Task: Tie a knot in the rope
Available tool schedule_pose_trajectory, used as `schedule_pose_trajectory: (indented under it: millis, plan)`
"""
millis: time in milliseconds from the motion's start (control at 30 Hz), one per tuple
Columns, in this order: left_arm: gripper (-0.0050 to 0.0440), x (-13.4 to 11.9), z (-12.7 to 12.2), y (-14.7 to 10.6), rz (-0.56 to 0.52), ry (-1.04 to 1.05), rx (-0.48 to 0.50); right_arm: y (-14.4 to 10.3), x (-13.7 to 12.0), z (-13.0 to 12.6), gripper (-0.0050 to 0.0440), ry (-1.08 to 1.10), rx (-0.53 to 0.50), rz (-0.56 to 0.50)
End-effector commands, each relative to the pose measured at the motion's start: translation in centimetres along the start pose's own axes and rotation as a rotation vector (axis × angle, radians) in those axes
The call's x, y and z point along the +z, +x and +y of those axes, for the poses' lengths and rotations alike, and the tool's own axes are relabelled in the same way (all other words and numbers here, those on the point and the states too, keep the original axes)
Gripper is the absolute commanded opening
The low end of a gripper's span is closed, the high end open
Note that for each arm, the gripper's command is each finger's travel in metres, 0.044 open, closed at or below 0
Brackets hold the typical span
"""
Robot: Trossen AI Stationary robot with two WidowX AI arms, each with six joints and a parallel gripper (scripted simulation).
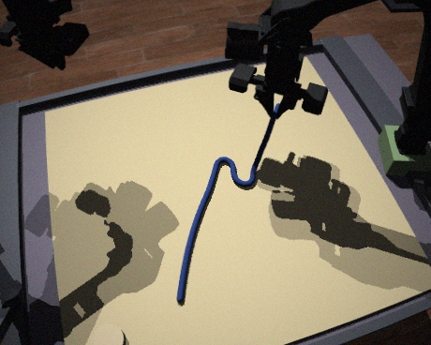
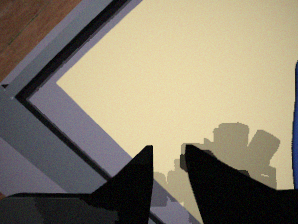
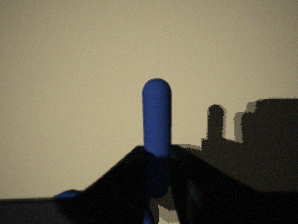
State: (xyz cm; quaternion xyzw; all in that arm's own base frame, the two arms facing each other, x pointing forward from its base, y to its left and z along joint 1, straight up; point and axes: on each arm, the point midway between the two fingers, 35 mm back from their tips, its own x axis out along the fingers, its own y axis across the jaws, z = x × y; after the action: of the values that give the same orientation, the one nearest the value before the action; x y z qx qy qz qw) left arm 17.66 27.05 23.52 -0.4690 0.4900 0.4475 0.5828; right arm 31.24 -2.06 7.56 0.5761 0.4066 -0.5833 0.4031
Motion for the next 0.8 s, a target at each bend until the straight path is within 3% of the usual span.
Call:
schedule_pose_trajectory:
  millis: [0, 500, 767]
  plan:
    - [0.0100, -0.1, -0.1, -0.7, -0.019, -0.001, -0.012, -0.8, 0.1, -0.4, 0.0045, -0.002, 0.032, 0.012]
    - [0.0100, -0.1, -0.1, -0.7, -0.019, -0.001, -0.012, -0.6, 1.5, -4.1, 0.0045, -0.002, 0.030, 0.011]
    - [0.0100, -0.1, -0.1, -0.7, -0.019, -0.001, -0.012, -0.6, 1.2, -4.2, 0.0045, -0.002, 0.030, 0.011]
